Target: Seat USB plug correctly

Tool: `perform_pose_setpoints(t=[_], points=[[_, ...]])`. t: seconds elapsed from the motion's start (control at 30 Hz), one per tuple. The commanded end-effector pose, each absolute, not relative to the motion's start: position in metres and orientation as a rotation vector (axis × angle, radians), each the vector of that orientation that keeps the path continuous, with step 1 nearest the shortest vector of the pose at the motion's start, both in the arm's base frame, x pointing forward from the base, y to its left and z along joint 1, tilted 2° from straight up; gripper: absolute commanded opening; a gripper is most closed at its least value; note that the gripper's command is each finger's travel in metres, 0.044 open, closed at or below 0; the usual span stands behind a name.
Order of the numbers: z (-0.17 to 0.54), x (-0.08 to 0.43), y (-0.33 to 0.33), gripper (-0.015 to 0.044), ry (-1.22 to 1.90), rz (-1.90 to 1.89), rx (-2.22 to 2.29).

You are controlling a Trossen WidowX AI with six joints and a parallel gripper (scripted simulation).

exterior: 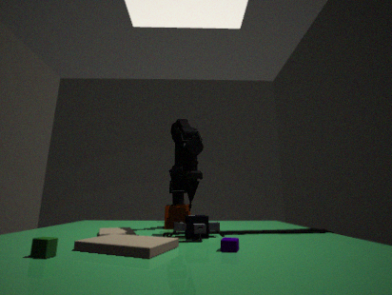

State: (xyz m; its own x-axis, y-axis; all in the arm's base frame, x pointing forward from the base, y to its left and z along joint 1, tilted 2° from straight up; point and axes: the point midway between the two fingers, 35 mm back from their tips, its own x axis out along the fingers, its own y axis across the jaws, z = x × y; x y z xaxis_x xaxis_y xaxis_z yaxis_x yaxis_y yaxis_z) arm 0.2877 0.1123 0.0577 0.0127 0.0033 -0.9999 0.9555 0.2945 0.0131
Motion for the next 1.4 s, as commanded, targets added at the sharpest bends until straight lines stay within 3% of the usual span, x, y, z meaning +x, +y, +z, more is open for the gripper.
perform_pose_setpoints(t=[0.0, 1.37], points=[[0.0564, 0.2874, 0.1129, 0.0, 1.335, -0.973, 0.995], [0.0515, 0.2868, 0.1147, 0.0, 1.357, -0.966, 1.018]])
